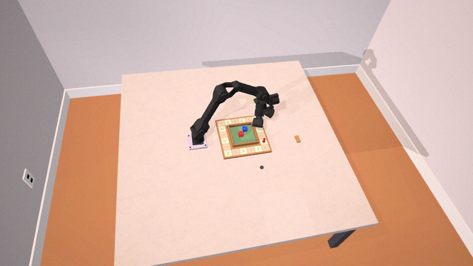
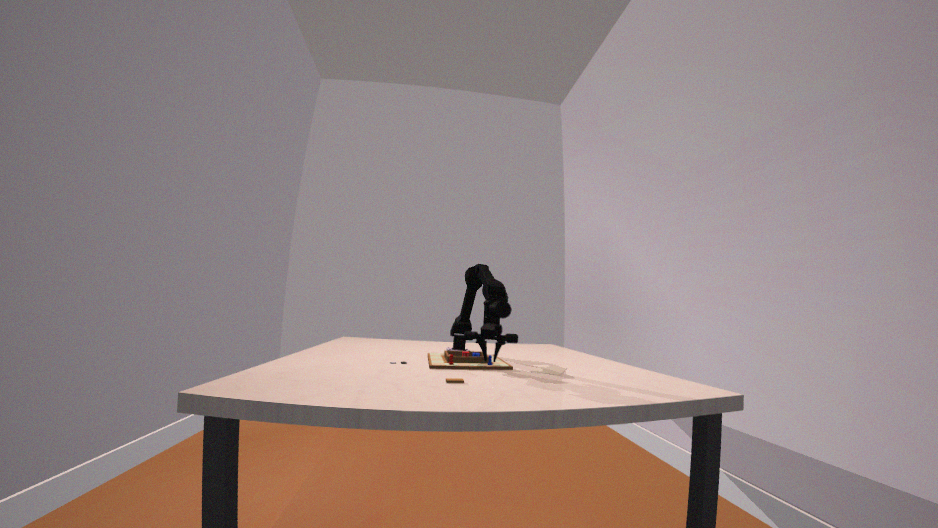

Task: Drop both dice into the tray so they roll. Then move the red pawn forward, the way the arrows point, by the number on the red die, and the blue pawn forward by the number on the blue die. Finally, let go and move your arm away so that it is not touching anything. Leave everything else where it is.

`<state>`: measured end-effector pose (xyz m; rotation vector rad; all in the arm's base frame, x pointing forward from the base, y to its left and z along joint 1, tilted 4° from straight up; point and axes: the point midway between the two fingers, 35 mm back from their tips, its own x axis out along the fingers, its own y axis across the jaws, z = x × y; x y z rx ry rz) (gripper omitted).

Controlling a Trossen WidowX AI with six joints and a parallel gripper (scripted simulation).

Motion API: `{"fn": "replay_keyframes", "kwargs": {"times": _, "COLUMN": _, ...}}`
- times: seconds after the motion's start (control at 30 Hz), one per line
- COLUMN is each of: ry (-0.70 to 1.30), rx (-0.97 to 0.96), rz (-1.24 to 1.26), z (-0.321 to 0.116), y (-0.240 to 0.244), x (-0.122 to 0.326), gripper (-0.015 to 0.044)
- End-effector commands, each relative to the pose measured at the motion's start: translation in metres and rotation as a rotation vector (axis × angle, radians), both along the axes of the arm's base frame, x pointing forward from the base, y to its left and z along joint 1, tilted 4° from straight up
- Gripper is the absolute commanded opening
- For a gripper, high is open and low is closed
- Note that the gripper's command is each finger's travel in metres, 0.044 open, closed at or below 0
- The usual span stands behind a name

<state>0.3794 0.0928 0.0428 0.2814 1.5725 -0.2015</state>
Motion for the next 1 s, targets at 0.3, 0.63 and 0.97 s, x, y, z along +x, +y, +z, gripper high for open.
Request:
{"fn": "replay_keyframes", "kwargs": {"times": 0.3, "ry": 0.003, "rx": 0.002, "rz": -0.004, "z": -0.002, "y": 0.0, "x": 0.0, "gripper": 0.0}}
{"fn": "replay_keyframes", "kwargs": {"times": 0.63, "ry": 0.003, "rx": 0.002, "rz": -0.004, "z": 0.036, "y": 0.0, "x": 0.008, "gripper": 0.0}}
{"fn": "replay_keyframes", "kwargs": {"times": 0.97, "ry": 0.002, "rx": 0.001, "rz": -0.004, "z": 0.081, "y": -0.002, "x": 0.01, "gripper": 0.0}}
